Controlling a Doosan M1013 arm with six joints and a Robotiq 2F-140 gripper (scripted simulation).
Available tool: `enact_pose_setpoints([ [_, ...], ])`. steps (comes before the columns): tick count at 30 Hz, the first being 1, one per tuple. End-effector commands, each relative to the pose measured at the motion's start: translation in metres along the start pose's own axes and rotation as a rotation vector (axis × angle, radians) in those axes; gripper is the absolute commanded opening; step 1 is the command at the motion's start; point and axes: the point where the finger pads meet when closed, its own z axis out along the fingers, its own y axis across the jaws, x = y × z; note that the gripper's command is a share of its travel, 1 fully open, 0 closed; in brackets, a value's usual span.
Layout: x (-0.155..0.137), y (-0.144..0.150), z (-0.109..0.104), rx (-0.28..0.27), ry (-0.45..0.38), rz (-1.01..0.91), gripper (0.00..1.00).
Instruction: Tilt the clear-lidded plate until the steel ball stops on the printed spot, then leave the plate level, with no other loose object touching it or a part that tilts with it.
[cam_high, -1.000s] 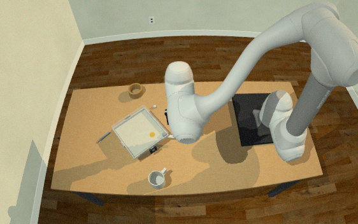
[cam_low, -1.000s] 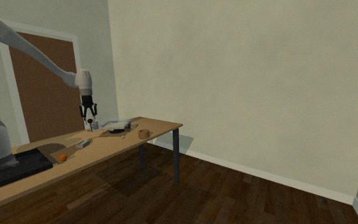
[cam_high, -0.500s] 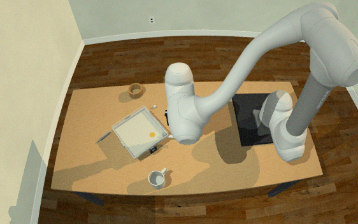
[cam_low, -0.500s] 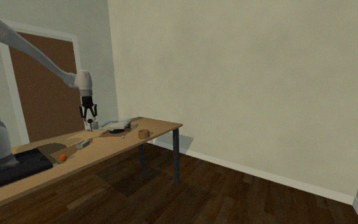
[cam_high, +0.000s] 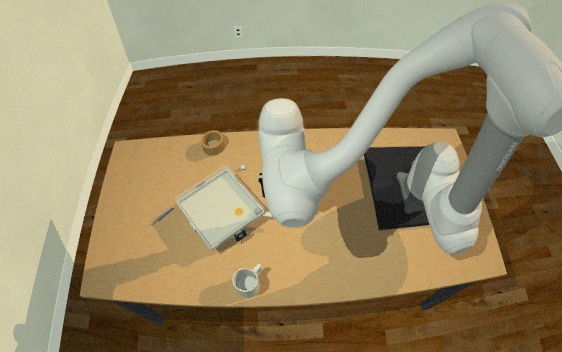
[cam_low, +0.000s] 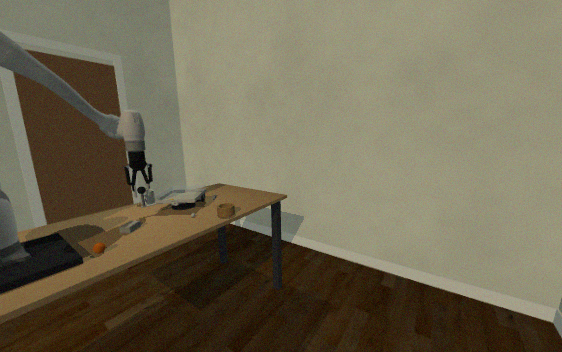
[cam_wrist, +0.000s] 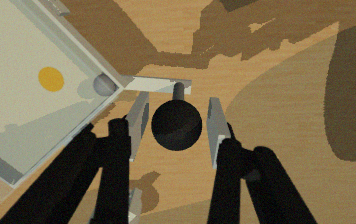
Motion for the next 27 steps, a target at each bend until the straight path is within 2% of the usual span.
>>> enact_pose_setpoints([
  [1,0.0,0.0,-0.0001,0.0,0.0,0.0,0.36],
  [25,0.0,0.0,-0.0001,0.0,0.0,0.0,0.36],
  [26,0.0,0.0,-0.0001,0.0,0.0,0.0,0.0],
  [27,0.0,0.0,-0.0001,0.0,0.0,0.0,0.0],
])
